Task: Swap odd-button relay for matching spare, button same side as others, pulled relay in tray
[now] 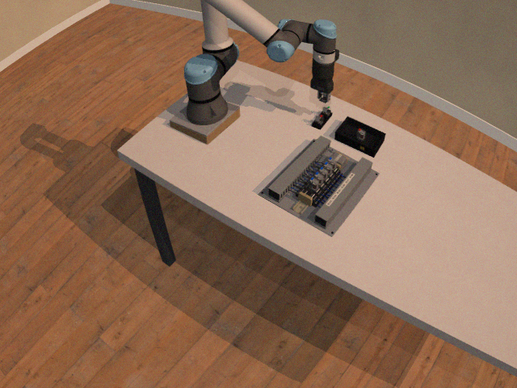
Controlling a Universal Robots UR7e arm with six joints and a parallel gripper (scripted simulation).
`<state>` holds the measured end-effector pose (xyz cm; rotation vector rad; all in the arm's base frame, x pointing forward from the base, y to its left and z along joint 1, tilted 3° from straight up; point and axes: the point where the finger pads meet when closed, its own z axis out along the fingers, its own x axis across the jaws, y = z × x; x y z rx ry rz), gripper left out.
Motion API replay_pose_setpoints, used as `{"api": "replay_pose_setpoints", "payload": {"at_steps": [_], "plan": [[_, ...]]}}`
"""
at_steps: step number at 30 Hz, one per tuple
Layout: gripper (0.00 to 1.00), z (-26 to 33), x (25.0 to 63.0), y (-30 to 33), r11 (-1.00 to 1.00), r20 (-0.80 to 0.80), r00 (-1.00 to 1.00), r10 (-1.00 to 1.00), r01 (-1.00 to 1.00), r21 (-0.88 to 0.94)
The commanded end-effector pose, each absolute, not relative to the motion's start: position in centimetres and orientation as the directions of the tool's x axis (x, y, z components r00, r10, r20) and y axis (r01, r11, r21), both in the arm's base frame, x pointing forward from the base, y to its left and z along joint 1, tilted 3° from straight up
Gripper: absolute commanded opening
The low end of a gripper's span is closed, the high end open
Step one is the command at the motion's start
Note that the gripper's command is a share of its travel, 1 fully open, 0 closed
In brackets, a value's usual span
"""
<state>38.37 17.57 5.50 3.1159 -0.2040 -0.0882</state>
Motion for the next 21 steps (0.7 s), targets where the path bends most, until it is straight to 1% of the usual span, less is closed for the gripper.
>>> {"api": "replay_pose_setpoints", "payload": {"at_steps": [1, 7, 12, 21], "plan": [[0.00, 5.52, 38.42, 17.58, -0.991, -0.054, 0.990, -0.131, -0.130, 0.021], [0.00, 5.52, 38.42, 17.58, -0.991, -0.054, 0.990, -0.131, -0.130, 0.021], [0.00, 5.52, 38.42, 17.58, -0.976, -0.052, 0.974, -0.220, -0.218, 0.026], [0.00, 5.52, 38.42, 17.58, -0.976, -0.052, 0.974, -0.220, -0.218, 0.026]]}}
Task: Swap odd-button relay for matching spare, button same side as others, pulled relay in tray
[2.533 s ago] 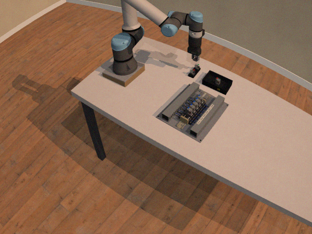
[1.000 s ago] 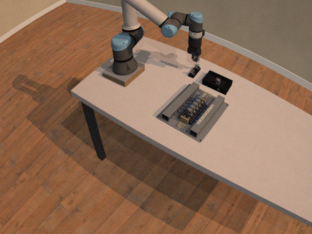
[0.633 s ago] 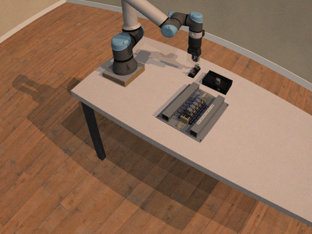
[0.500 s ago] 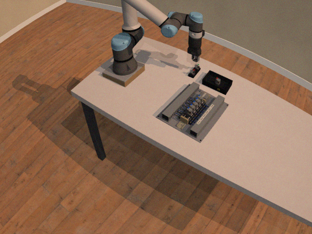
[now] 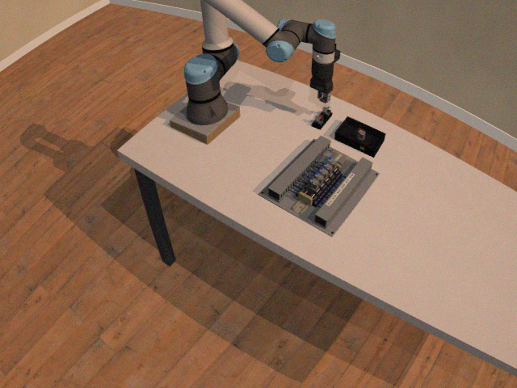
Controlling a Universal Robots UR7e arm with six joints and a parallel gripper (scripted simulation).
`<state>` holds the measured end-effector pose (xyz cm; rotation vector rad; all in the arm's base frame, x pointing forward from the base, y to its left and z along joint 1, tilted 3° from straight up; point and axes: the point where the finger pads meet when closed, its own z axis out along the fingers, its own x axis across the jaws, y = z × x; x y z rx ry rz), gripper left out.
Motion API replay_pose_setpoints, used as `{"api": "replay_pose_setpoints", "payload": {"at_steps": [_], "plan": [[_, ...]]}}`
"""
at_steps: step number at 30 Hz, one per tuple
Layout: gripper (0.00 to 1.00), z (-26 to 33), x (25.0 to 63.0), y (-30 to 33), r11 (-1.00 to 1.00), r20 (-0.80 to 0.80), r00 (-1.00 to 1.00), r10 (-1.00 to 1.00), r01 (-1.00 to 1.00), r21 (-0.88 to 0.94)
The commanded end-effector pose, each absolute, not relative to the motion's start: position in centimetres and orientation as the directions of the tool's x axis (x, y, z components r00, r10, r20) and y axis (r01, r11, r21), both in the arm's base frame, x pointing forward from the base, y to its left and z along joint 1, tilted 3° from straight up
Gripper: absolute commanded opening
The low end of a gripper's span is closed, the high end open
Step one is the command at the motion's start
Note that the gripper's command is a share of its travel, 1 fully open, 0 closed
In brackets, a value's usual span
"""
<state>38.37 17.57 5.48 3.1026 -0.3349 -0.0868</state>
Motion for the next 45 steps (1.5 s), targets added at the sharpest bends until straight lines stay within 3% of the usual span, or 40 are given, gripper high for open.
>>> {"api": "replay_pose_setpoints", "payload": {"at_steps": [1, 8, 20, 25, 37, 42, 45], "plan": [[0.00, 5.5, 38.4, 17.6, -0.976, -0.052, 0.974, -0.220, -0.218, 0.026], [0.00, 5.5, 39.7, 11.7, -0.976, -0.052, 0.974, -0.220, -0.218, 0.026], [0.00, 5.5, 39.7, 11.7, -0.976, -0.052, 0.974, -0.220, -0.218, 0.026], [0.00, 5.4, 41.0, 6.0, -0.976, -0.052, 0.974, -0.219, -0.218, 0.026], [0.00, 5.4, 41.0, 6.0, -0.976, -0.052, 0.974, -0.219, -0.218, 0.026], [0.00, 5.3, 42.2, 0.3, -0.976, -0.052, 0.974, -0.220, -0.218, 0.026], [0.00, 5.3, 42.2, 0.3, -0.976, -0.052, 0.974, -0.220, -0.218, 0.026]]}}
